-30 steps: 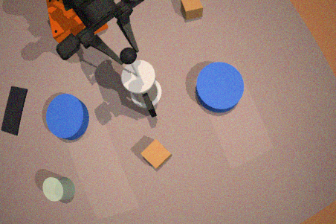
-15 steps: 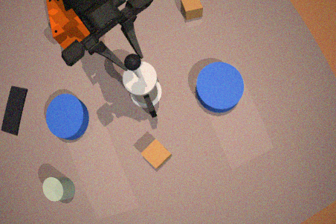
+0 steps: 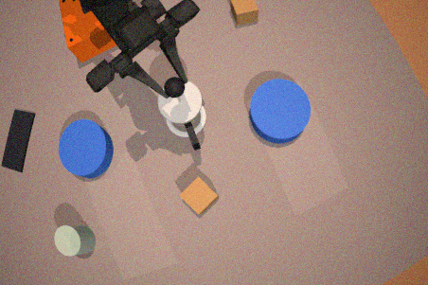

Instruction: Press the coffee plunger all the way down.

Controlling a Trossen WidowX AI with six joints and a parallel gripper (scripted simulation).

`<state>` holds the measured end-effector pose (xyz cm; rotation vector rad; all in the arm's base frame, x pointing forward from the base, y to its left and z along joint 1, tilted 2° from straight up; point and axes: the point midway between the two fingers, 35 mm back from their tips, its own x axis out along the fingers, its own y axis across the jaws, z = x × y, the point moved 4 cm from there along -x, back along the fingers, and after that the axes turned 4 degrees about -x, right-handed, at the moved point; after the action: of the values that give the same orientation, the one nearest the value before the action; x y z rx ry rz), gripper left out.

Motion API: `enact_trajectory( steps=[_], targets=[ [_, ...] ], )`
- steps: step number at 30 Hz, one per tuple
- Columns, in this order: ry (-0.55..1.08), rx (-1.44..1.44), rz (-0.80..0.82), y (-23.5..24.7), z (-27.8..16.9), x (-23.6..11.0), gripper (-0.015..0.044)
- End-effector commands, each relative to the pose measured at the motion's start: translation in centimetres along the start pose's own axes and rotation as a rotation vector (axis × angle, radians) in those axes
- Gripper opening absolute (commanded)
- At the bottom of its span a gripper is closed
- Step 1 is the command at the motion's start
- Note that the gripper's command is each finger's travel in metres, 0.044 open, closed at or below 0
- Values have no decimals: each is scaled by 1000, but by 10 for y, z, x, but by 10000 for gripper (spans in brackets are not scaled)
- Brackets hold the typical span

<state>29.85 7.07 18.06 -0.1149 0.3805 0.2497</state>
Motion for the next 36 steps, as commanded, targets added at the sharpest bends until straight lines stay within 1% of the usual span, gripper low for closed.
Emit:
enact_trajectory(
  steps=[1,16,36],
  targets=[
    [71,6,2,2,-26,6,121],
    [70,6,2,3,-41,24,121],
    [69,6,2,3,-34,37,121]
  ],
)
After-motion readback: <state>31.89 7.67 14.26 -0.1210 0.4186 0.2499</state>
